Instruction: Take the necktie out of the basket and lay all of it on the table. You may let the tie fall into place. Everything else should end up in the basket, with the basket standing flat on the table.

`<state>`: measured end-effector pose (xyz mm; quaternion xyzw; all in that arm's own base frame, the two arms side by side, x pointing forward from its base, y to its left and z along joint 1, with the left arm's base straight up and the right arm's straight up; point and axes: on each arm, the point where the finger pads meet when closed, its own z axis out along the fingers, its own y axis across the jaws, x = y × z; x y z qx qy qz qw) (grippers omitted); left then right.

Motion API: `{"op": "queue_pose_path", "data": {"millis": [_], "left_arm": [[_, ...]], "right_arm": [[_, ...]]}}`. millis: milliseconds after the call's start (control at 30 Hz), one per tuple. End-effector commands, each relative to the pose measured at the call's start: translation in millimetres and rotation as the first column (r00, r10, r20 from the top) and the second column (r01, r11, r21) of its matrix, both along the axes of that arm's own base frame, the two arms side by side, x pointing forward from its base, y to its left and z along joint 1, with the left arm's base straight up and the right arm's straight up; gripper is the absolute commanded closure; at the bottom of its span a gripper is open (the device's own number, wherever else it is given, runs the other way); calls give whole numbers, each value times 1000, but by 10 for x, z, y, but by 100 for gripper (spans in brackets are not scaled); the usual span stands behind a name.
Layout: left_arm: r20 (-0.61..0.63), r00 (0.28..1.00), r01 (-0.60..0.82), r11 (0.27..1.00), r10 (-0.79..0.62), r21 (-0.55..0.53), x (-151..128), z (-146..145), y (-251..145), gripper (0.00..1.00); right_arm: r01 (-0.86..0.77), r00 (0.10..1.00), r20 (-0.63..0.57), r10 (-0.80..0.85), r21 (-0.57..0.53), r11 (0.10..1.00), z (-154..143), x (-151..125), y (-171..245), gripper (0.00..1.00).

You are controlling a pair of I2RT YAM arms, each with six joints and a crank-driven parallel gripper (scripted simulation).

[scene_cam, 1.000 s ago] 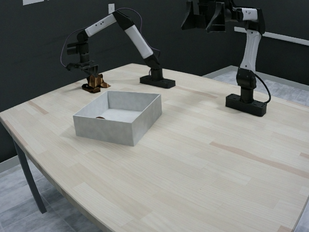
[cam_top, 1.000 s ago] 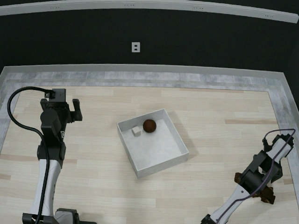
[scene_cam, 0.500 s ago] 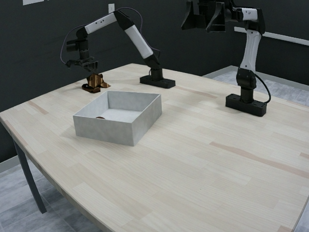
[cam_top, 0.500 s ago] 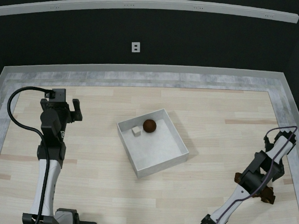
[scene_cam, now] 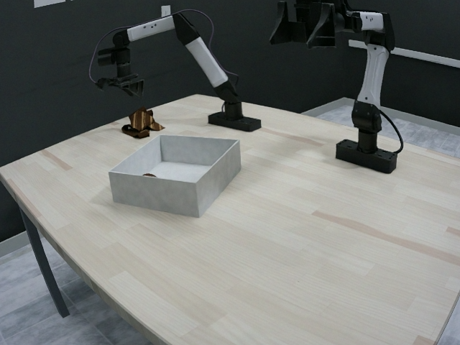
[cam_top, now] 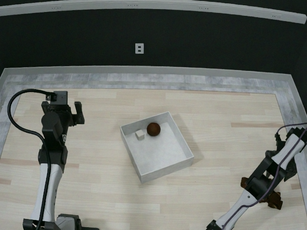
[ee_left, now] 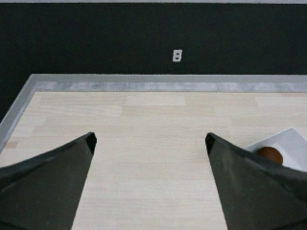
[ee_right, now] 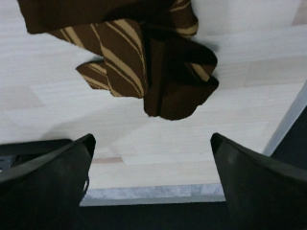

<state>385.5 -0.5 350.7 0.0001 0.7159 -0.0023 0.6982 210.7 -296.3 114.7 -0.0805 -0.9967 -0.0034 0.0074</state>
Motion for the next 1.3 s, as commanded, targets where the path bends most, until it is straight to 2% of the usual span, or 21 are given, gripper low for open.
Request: {"op": "queue_pose_path", "data": {"millis": [0, 633, 1033, 1267], "left_arm": [[0, 1000, 0, 1000, 0, 0, 0, 0, 0, 0], [0, 1000, 0, 1000, 0, 0, 0, 0, 0, 0], [0, 1000, 0, 1000, 0, 0, 0, 0, 0, 0], [0, 1000, 0, 1000, 0, 0, 0, 0, 0, 0]], "right_arm": [[11, 1000, 13, -11, 2, 1000, 191, -21, 11, 0], [9, 999, 40, -9, -1, 1000, 355, 11, 62, 0], [0, 987, 160, 2, -12, 1000, 522, 147, 287, 0], [-7, 958, 285, 14, -25, 1000, 699, 291, 526, 0]]}}
